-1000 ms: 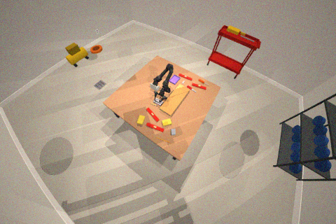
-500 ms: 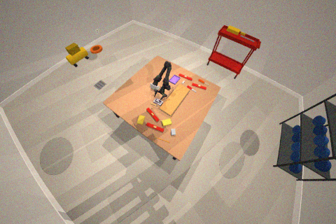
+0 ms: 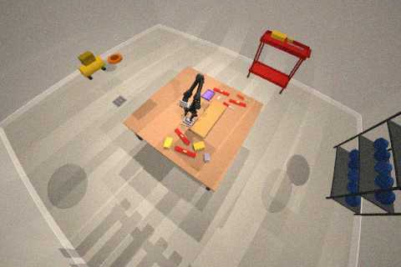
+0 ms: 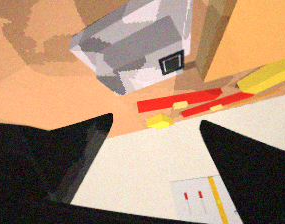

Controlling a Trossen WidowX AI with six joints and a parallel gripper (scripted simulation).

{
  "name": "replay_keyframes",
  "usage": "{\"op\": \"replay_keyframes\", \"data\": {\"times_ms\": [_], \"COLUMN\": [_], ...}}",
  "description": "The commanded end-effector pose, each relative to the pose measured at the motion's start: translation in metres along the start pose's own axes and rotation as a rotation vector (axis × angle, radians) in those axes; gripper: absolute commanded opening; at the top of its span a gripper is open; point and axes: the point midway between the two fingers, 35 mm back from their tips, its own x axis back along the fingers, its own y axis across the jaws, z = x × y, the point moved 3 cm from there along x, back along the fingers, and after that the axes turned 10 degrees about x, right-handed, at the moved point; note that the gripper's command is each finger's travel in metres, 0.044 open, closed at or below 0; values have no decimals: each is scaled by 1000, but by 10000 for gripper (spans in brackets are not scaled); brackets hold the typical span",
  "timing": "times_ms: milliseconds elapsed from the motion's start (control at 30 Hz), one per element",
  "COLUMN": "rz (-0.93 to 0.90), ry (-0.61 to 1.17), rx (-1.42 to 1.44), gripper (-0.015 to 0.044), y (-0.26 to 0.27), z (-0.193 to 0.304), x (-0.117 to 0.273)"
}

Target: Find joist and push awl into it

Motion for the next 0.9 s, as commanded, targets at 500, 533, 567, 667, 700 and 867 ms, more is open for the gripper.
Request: {"op": "replay_keyframes", "data": {"times_ms": [500,533,567,667,700,867], "rz": [-401,-401,-401,-401,-401,-401], "ry": [-808,-808,-808,-808,-808,-808], "rx": [-1186,-1186,-1186,-1186,-1186,-1186], "gripper": [440,440,440,440,440,440], "y": [6,6,6,6,6,6], "z": [17,17,17,17,17,17], "x": [-24,-24,-24,-24,-24,-24]}}
